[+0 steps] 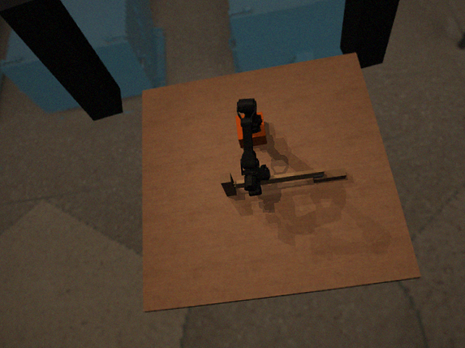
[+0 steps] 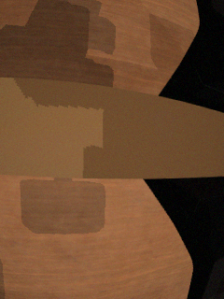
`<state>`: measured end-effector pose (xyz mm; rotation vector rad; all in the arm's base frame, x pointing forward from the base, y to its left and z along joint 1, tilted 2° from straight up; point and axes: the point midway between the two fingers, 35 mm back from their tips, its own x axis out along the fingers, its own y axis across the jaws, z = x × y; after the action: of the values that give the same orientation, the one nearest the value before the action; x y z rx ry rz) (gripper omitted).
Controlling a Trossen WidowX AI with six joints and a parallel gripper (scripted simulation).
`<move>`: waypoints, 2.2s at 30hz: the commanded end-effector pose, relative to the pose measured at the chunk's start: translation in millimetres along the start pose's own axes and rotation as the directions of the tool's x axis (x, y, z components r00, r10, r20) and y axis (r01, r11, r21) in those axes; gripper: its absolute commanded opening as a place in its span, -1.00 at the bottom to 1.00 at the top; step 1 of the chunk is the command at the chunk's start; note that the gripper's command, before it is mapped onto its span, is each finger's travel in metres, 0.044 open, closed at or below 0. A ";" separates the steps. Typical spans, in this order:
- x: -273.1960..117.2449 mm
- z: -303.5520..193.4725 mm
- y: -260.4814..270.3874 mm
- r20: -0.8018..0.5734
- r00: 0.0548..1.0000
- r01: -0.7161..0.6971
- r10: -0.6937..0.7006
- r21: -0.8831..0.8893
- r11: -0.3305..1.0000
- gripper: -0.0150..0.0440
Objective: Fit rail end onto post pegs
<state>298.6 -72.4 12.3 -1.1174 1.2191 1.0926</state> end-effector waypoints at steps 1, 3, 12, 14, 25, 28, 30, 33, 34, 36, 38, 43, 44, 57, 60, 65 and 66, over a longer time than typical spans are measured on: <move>-4.4 -3.8 -0.7 -0.010 1.000 0.007 -0.007 0.002 1.000 -0.49; -4.3 -4.1 -0.7 -0.011 1.000 0.007 -0.007 0.002 1.000 -0.49; -3.9 -5.2 -0.8 -0.011 1.000 0.007 -0.007 0.002 1.000 -0.49; -3.7 -5.4 -0.8 -0.011 1.000 0.007 -0.007 0.002 1.000 -0.49; -3.1 -6.5 -0.9 -0.011 1.000 0.007 -0.007 0.002 1.000 -0.49; -2.8 -6.9 -0.9 -0.011 1.000 0.007 -0.007 0.002 1.000 -0.49; -2.6 -7.2 -0.9 -0.011 1.000 0.007 -0.007 0.002 1.000 -0.49; -2.3 -7.7 -0.9 -0.011 1.000 0.007 -0.007 0.002 1.000 -0.49; -2.3 -7.8 -0.9 -0.011 1.000 0.007 -0.007 0.002 1.000 -0.49; -2.1 -8.2 -0.9 -0.011 1.000 0.007 -0.007 0.002 1.000 -0.49; -1.9 -8.6 -0.9 -0.011 1.000 0.007 -0.007 0.002 1.000 -0.49; -1.4 -9.5 -0.9 -0.011 1.000 0.007 -0.007 0.002 1.000 -0.49; -1.3 -9.7 -0.9 -0.011 1.000 0.007 -0.007 0.002 1.000 -0.49; -0.2 -12.8 -0.9 -0.011 1.000 0.007 -0.007 0.002 1.000 -0.49; 0.2 -9.8 0.1 -0.003 1.000 0.004 -0.004 0.002 1.000 -0.40; 0.2 -9.8 0.1 -0.003 1.000 0.004 -0.004 0.002 1.000 0.04; 0.2 -9.8 0.1 -0.003 1.000 0.004 -0.004 0.002 1.000 0.13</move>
<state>297.7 -82.3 12.3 -1.1202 1.2185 1.0860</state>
